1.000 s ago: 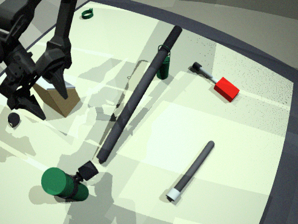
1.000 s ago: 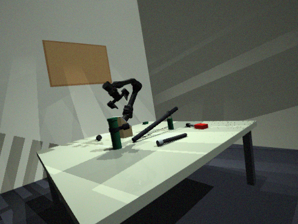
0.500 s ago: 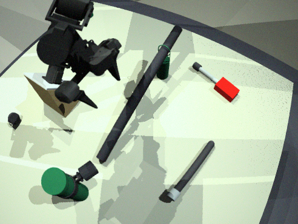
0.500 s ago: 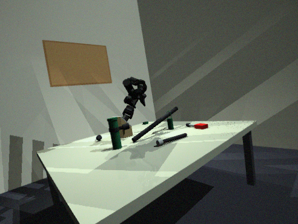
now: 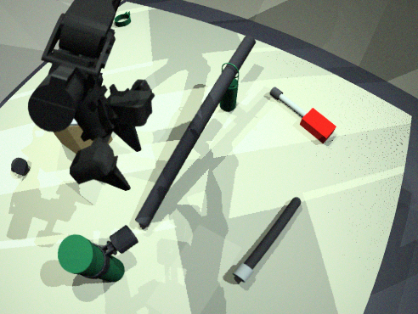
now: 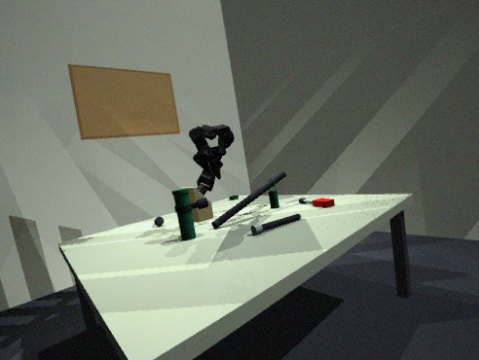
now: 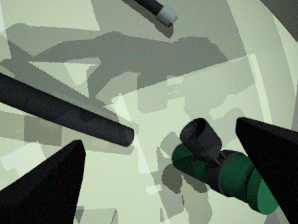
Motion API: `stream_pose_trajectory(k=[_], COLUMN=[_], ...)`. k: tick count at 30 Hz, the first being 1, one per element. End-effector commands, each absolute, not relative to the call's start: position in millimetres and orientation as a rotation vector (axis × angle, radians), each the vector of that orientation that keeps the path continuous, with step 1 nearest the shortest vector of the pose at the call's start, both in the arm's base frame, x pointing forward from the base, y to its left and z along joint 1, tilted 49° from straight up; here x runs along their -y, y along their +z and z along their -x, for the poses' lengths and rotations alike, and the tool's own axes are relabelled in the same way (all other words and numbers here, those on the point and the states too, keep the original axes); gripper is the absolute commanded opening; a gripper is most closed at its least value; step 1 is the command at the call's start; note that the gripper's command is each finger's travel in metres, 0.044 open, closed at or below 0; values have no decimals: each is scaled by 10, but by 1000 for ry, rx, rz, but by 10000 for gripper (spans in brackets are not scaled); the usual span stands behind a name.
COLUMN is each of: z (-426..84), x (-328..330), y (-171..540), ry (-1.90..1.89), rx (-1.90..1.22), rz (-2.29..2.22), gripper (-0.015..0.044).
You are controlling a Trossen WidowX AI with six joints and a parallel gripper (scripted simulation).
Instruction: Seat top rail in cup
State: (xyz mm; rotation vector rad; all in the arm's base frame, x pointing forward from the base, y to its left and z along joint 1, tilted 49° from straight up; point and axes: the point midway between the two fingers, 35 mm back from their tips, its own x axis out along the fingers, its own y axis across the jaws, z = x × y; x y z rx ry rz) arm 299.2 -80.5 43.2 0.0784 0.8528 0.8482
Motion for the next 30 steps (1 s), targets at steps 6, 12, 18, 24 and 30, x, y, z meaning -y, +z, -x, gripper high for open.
stream_pose_trajectory(k=[6, 12, 18, 24, 30], z=[-3172, -3172, -3169, -3102, -3101], x=[1214, 1214, 1172, 834, 815], y=[-259, -259, -303, -609, -626], ry=[1041, 1041, 1041, 1041, 1041], rx=[-638, -638, -638, -637, -637], rz=[555, 555, 556, 554, 554], gripper=[440, 440, 440, 440, 440])
